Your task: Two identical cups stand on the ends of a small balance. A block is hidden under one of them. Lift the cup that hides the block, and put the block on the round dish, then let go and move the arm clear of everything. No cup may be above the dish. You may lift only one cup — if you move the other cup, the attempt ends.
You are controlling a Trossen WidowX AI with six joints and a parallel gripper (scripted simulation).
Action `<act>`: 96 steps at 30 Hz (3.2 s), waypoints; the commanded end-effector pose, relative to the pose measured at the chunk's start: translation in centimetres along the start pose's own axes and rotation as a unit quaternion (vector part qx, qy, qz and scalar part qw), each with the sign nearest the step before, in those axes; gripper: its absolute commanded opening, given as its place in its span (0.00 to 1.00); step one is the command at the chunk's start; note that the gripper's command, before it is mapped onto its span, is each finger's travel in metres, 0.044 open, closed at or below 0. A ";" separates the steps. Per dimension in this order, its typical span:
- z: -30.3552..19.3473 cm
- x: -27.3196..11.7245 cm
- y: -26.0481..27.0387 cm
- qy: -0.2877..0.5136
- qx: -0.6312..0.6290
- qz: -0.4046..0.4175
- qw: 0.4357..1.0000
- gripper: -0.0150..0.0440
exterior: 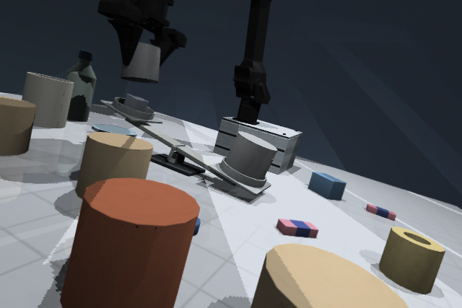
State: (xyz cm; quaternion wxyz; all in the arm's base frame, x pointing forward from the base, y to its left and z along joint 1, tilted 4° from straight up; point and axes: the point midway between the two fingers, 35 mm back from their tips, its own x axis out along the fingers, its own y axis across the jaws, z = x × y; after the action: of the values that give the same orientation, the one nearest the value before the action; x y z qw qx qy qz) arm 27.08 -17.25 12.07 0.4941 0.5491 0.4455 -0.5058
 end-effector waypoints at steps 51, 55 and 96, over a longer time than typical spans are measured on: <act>-0.1 -1.3 -0.2 0.000 0.000 0.000 1.000 0.25; -0.1 -1.3 -0.2 0.000 0.000 0.000 1.000 0.25; 13.6 6.8 -15.1 -0.010 -0.005 -0.002 1.000 0.25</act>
State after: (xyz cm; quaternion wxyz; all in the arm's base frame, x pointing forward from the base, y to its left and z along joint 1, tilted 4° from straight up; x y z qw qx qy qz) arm 13.26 -28.51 4.96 0.4996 0.5401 0.4449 -0.5106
